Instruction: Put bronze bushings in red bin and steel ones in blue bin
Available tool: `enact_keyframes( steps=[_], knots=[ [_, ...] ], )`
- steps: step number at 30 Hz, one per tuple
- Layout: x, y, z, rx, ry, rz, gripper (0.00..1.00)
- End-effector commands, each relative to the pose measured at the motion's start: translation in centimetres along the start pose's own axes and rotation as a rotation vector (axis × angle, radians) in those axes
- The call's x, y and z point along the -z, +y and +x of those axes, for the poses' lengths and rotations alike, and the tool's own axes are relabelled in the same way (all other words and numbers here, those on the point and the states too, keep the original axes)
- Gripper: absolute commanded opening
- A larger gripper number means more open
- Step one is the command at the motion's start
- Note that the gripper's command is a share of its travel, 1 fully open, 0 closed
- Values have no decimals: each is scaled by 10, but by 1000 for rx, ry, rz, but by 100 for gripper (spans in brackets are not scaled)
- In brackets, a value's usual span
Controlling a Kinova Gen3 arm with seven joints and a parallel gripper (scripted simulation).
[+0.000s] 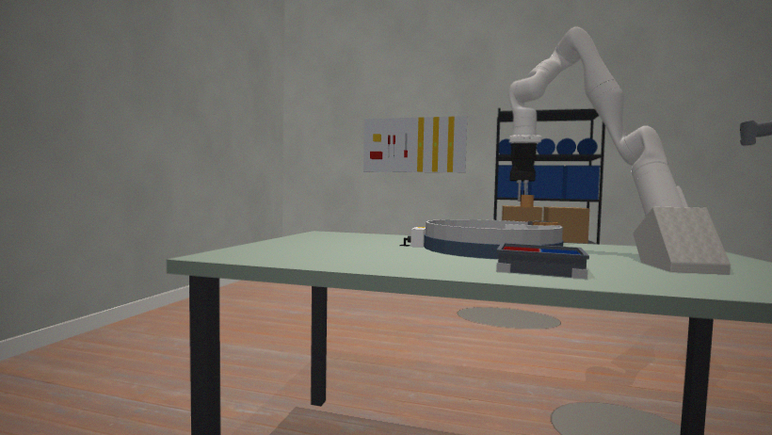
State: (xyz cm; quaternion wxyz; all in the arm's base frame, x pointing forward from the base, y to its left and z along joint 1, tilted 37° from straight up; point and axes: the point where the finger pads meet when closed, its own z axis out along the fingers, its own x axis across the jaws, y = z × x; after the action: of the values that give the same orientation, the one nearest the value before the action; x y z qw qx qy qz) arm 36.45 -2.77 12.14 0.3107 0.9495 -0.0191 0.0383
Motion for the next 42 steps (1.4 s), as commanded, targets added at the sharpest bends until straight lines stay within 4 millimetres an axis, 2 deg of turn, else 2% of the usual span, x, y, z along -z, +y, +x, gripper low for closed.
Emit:
enact_keyframes(
  steps=[1, 6, 11, 16, 19, 23, 25, 26, 29, 34, 37, 40, 42],
  knots=[
    [-4, -8, 0, 24, -4, -17, 0],
    [-5, -65, 3, 24, -4, -17, 0],
    [-5, -65, 3, 24, -4, -17, 0],
    [-6, -121, 6, 24, -4, -17, 0],
    [-6, -121, 6, 24, -4, -17, 0],
    [-7, -167, 9, 24, -4, -17, 0],
    [-7, -167, 9, 24, -4, -17, 0],
    [-7, -178, 9, 24, -4, -17, 0],
    [-7, -178, 9, 24, -4, -17, 0],
    [-8, -235, 12, 24, -4, -17, 0],
    [-8, -235, 12, 24, -4, -17, 0],
    [-8, -268, 14, 24, -4, -17, 0],
    [-8, -268, 14, 24, -4, -17, 0]
  ],
)
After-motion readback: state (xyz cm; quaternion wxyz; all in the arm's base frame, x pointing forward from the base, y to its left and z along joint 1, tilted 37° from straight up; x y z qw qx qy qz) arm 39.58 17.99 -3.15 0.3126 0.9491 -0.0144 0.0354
